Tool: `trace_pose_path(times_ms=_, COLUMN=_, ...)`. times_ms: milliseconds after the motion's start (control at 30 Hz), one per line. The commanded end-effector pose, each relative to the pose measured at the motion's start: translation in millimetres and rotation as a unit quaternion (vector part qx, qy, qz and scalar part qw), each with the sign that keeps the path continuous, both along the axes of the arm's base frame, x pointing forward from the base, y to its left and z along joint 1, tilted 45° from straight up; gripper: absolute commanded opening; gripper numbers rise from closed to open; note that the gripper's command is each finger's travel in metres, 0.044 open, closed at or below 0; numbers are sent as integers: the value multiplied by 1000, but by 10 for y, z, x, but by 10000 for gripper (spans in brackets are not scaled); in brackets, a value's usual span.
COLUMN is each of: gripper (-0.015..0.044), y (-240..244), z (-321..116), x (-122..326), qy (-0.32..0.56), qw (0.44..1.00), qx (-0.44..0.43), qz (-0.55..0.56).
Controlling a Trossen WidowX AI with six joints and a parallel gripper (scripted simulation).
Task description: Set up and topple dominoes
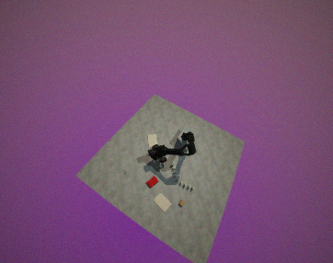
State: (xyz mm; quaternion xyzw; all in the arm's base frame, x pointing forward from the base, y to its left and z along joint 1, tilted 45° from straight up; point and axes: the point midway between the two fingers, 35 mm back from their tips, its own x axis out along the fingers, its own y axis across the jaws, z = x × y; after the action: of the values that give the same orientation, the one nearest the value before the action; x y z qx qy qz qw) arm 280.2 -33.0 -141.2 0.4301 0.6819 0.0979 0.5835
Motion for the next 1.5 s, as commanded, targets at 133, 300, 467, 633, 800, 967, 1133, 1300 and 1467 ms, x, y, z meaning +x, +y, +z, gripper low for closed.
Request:
trace_pose_path(times_ms=133, gripper=26, y=-214, z=204, x=-9, qy=2, qw=1000, qx=1, qz=-2)
trace_pose_path(times_ms=300, gripper=26, y=-689, z=658, x=-19, qy=2, qw=1000, qx=0, qz=-2)
trace_pose_path(times_ms=467, gripper=26, y=-1103, z=1058, x=-29, qy=3, qw=1000, qx=-1, qz=-2)
trace_pose_path(times_ms=633, gripper=26, y=-1118, z=1072, x=-30, qy=3, qw=1000, qx=-2, qz=-2)
trace_pose_path(times_ms=800, gripper=26, y=-1101, z=1097, x=56, qy=35, qw=999, qx=1, qz=-35)
trace_pose_path(times_ms=967, gripper=26, y=-1064, z=1142, x=204, qy=89, qw=992, qx=5, qz=-91)
trace_pose_path(times_ms=1133, gripper=26, y=-1064, z=1142, x=204, qy=89, qw=992, qx=5, qz=-91)
trace_pose_path(times_ms=1300, gripper=26, y=-1029, z=1115, x=219, qy=77, qw=993, qx=-2, qz=-92)
trace_pose_path(times_ms=1467, gripper=26, y=-991, z=976, x=228, qy=69, qw=993, qx=-29, qz=-89)
